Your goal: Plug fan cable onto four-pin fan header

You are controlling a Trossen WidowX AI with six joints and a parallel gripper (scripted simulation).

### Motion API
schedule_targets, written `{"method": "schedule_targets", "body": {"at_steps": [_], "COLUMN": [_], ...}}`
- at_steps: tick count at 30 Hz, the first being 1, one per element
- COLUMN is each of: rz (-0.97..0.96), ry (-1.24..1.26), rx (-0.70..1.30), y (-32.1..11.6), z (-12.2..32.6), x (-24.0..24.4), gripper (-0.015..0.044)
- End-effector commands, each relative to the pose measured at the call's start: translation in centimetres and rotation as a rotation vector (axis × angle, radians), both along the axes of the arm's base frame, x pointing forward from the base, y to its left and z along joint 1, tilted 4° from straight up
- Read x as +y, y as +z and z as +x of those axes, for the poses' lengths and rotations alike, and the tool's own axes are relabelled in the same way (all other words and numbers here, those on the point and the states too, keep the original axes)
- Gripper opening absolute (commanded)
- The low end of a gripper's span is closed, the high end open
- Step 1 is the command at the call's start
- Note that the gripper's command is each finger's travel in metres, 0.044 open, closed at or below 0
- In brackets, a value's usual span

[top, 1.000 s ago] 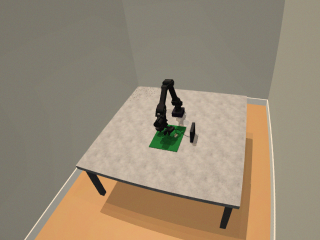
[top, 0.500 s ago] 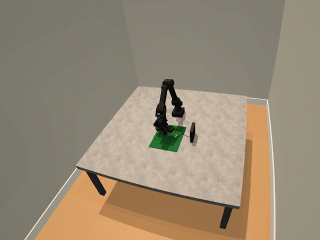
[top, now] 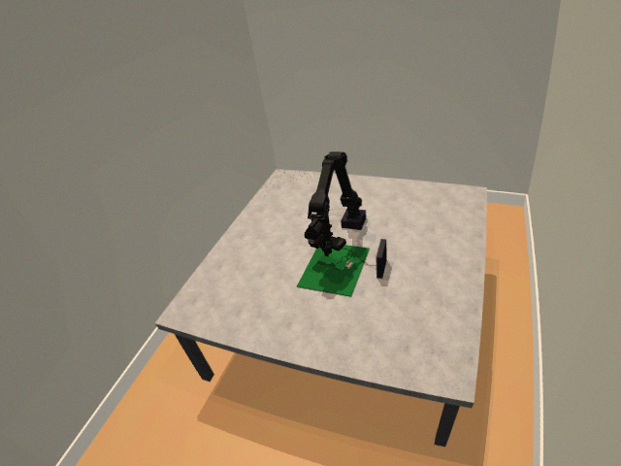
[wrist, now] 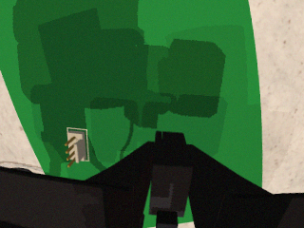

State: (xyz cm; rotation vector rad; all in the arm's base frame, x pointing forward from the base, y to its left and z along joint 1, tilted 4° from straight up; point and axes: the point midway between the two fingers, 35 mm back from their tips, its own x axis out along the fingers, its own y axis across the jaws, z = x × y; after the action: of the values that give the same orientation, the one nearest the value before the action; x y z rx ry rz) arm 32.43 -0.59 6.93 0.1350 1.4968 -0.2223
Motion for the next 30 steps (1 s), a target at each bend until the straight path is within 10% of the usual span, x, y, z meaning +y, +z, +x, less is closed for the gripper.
{"method": "schedule_targets", "body": {"at_steps": [1,30], "rz": [-0.006,-0.060], "ry": [0.048,1.056], "rx": [0.006,0.070], "y": [0.1,-0.1], "z": [-0.1,-0.2], "x": [0.1,3.3], "gripper": [0.0000,0.0000]}}
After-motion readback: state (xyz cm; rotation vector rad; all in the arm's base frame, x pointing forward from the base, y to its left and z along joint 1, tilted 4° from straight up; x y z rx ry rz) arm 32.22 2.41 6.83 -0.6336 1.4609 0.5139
